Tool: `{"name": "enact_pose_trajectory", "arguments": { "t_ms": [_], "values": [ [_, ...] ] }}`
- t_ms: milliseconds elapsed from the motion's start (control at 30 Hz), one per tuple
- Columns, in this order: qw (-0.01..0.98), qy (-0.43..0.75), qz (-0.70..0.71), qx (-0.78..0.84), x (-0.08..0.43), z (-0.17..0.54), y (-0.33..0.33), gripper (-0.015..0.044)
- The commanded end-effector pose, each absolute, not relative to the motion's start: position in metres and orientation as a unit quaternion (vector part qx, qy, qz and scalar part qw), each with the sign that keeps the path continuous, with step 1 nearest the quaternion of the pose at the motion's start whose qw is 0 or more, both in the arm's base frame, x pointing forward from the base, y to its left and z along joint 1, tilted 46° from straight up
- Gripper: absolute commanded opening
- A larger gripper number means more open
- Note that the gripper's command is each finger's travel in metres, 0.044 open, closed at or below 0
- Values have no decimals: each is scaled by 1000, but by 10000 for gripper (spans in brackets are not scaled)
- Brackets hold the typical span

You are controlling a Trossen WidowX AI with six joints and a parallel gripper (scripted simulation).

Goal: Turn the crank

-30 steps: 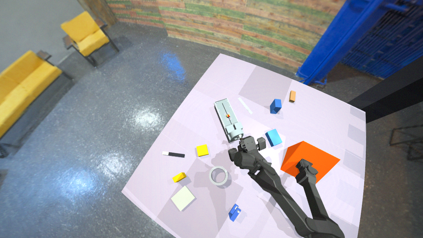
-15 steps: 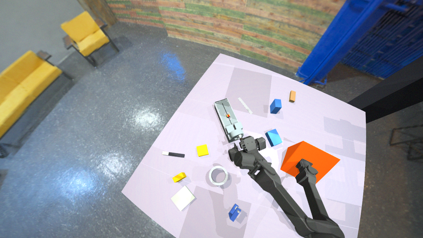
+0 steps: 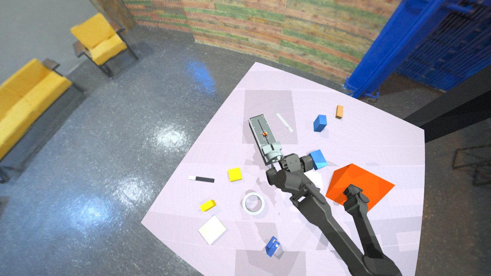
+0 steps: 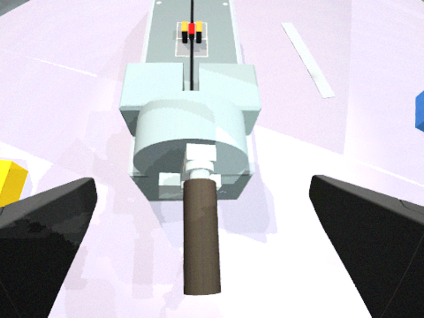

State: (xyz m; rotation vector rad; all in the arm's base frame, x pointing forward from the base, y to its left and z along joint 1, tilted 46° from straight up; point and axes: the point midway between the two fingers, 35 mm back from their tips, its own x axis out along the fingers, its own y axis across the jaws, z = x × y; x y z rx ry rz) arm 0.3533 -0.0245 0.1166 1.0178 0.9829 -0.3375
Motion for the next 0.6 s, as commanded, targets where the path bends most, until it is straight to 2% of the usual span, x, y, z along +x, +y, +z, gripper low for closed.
{"name": "enact_pose_trajectory", "arguments": {
  "t_ms": [0,233,567],
  "values": [
    [749,448,-151,464,354,128,-34,440],
    [746,451,-156,464,352,155,-67,440],
    [764,453,-92,451,379,143,-80,440]
  ]
}}
